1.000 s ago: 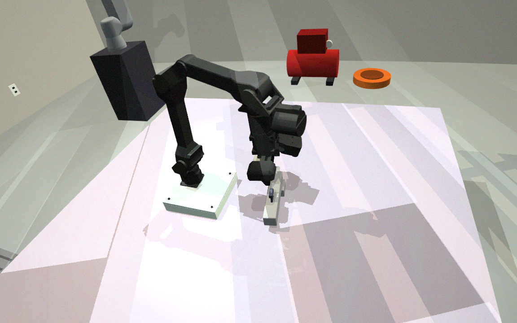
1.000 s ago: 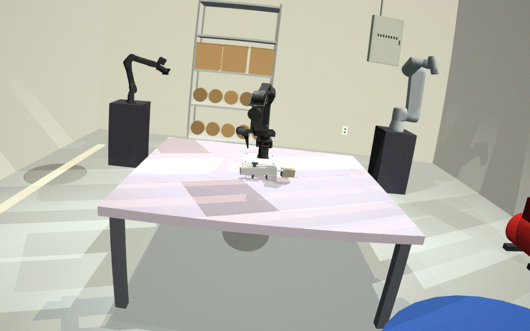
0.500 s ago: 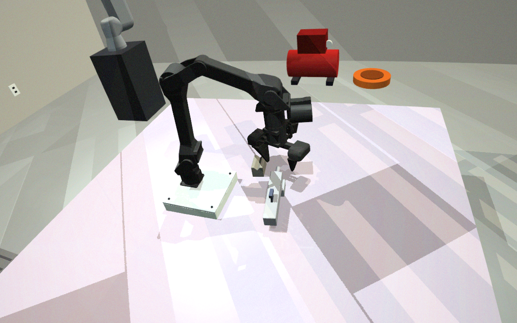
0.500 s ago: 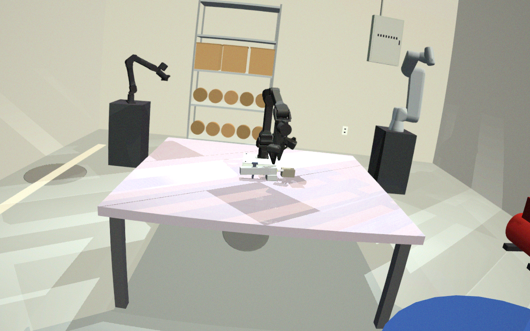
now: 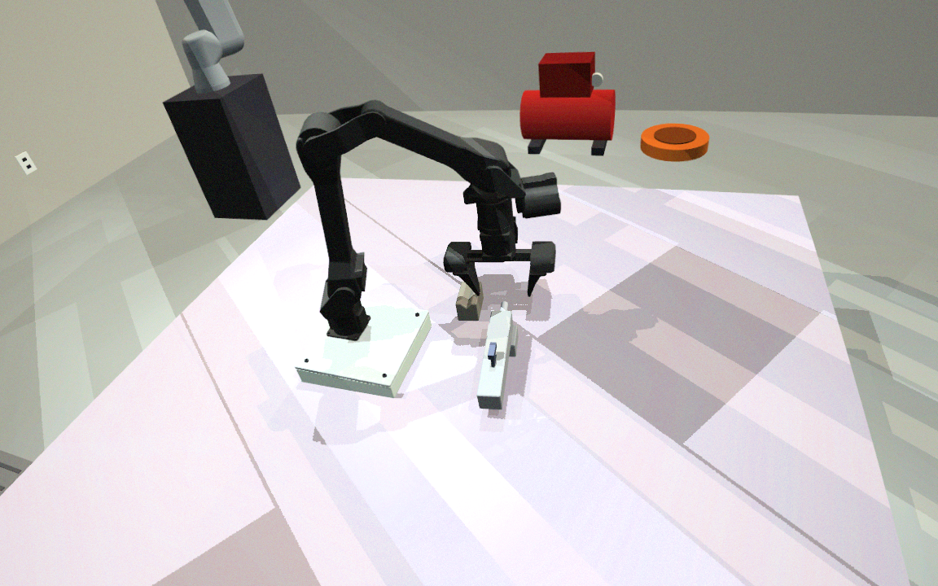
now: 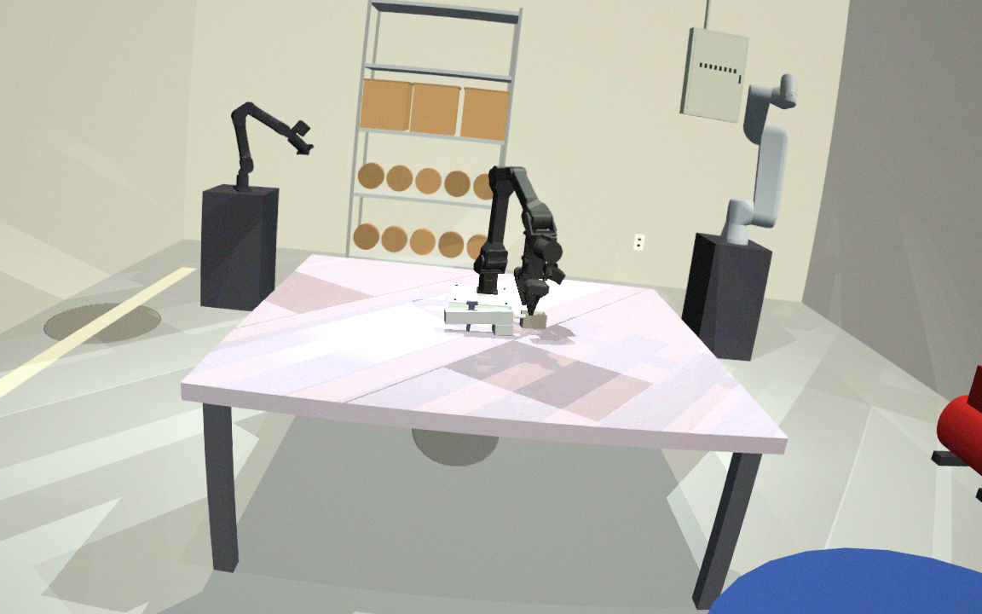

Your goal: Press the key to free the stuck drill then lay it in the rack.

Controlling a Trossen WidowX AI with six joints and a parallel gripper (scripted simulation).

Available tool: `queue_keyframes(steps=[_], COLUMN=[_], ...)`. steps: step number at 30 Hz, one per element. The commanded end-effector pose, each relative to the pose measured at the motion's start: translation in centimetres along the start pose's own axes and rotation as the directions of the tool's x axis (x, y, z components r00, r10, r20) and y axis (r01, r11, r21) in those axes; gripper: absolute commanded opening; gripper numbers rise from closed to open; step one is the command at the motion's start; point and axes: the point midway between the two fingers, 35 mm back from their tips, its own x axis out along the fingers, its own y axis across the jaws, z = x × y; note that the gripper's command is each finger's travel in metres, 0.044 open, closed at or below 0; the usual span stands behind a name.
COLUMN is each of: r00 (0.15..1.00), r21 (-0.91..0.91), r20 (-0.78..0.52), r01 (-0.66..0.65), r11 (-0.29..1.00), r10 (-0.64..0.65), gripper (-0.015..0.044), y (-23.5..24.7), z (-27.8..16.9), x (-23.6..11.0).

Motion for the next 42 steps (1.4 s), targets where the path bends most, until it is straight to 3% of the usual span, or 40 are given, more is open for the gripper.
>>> queue_keyframes(steps=[1,42], r00=[1.000,1.000], r21=[-0.010,-0.010], r20=[-0.004,-0.006], r01=[0.002,0.002], r11=[1.000,1.000], r10=[-0.002,-0.002], gripper=[0.0440,0.0440], y=[0.0,0.0], z=[0.0,-1.5], x=[0.1,5.2])
